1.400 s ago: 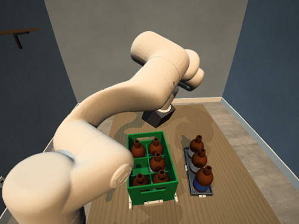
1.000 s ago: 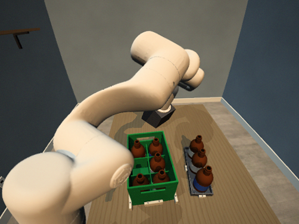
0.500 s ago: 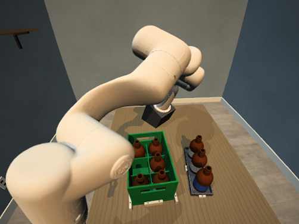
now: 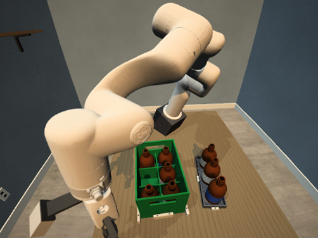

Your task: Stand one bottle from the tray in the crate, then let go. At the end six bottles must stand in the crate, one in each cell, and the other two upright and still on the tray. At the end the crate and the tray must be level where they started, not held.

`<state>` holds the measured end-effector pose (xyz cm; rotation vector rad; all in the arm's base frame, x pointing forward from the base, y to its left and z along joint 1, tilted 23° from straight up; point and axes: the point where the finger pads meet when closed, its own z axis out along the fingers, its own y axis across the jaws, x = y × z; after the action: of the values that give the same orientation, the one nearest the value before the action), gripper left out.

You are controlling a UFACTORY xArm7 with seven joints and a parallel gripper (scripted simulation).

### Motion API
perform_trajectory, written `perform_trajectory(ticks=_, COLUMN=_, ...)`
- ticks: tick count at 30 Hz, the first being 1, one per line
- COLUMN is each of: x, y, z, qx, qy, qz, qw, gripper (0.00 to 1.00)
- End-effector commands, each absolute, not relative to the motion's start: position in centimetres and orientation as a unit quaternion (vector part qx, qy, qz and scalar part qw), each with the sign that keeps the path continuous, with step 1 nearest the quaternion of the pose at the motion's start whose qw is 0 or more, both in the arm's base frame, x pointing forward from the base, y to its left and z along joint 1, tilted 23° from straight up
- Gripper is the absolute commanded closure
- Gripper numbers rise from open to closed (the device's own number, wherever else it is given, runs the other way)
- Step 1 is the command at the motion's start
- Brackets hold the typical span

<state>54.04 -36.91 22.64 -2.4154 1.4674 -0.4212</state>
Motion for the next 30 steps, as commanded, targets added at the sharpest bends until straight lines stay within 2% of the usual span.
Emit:
perform_trajectory(ticks=1, x=49.8, y=-34.4, z=22.3, qx=-0.851, qy=0.483, qz=-0.146, qw=0.148, gripper=0.00)
perform_trajectory(ticks=9, x=46.2, y=-31.9, z=21.3, qx=-0.863, qy=0.461, qz=-0.136, qw=0.154, gripper=0.00)
perform_trajectory(ticks=12, x=42.9, y=-29.4, z=20.2, qx=-0.874, qy=0.441, qz=-0.127, qw=0.159, gripper=0.00)
perform_trajectory(ticks=14, x=42.9, y=-29.4, z=20.2, qx=-0.874, qy=0.441, qz=-0.127, qw=0.159, gripper=0.00)
perform_trajectory(ticks=23, x=36.1, y=-24.2, z=17.3, qx=-0.893, qy=0.402, qz=-0.112, qw=0.169, gripper=0.00)
perform_trajectory(ticks=30, x=35.1, y=-23.3, z=16.8, qx=-0.896, qy=0.396, qz=-0.109, qw=0.170, gripper=0.00)
